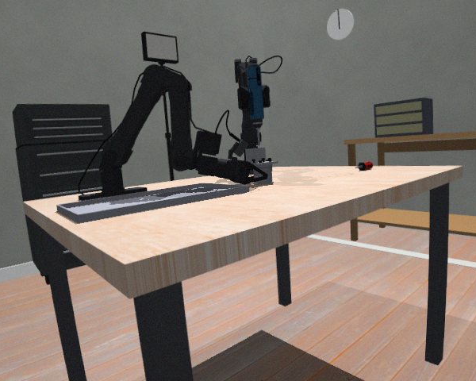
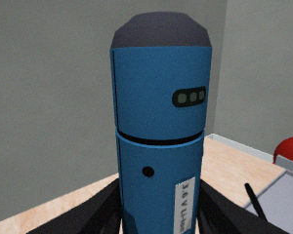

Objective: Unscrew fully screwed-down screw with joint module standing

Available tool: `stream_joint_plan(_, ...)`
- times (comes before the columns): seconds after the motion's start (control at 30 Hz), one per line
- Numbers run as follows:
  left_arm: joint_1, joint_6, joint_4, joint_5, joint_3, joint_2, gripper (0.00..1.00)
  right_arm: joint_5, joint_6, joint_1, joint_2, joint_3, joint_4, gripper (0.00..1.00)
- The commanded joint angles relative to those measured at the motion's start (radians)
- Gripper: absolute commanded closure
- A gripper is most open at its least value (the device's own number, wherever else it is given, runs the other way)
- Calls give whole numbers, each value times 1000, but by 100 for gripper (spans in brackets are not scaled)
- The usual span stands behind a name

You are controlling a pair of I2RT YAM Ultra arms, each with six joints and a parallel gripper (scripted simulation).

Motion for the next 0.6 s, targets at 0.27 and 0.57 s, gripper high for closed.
stream_joint_plan(0.27,3,-5,107,-1,-14,14,58,5,4,2,-5,6,-10,41)
stream_joint_plan(0.57,3,-5,144,-1,-22,31,58,5,4,2,-5,6,-10,41)
